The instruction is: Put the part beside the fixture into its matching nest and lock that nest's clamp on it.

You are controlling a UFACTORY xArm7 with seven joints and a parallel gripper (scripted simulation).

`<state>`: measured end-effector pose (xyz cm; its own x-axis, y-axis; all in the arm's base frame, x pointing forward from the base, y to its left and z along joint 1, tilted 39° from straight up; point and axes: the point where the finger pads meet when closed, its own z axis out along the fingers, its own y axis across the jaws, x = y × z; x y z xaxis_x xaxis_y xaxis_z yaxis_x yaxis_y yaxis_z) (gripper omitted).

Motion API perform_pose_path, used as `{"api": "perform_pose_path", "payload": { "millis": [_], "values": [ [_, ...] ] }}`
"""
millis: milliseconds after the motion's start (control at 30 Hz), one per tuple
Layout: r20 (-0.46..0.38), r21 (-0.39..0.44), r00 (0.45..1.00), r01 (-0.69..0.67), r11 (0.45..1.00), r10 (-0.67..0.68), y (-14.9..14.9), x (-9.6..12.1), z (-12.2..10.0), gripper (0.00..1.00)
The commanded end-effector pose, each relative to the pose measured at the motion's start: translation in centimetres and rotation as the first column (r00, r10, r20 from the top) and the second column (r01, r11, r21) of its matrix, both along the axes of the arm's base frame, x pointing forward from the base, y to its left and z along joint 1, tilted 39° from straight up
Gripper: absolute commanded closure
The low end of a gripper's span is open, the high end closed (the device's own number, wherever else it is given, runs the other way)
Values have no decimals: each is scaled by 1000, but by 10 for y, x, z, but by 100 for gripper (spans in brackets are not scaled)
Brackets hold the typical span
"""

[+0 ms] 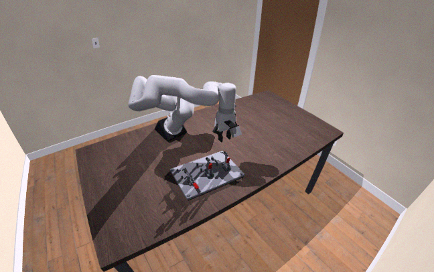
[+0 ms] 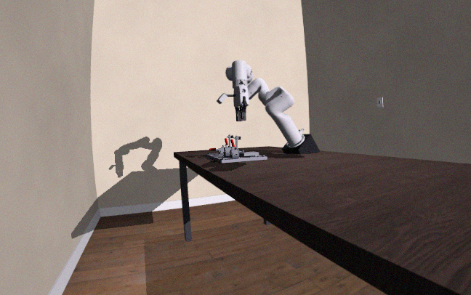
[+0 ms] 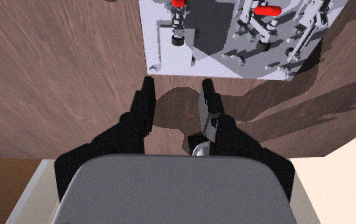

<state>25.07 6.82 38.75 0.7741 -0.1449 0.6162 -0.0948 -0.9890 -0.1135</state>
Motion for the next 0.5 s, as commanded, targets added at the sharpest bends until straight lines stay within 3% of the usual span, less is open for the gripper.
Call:
{"api": "perform_pose_path", "payload": {
  "millis": [0, 467],
  "values": [
    [2, 1, 1000, -1, 1000, 1, -3, 18, 15, 53],
    [2, 1, 1000, -1, 1000, 1, -6, 37, 30, 53]
  ]
}}
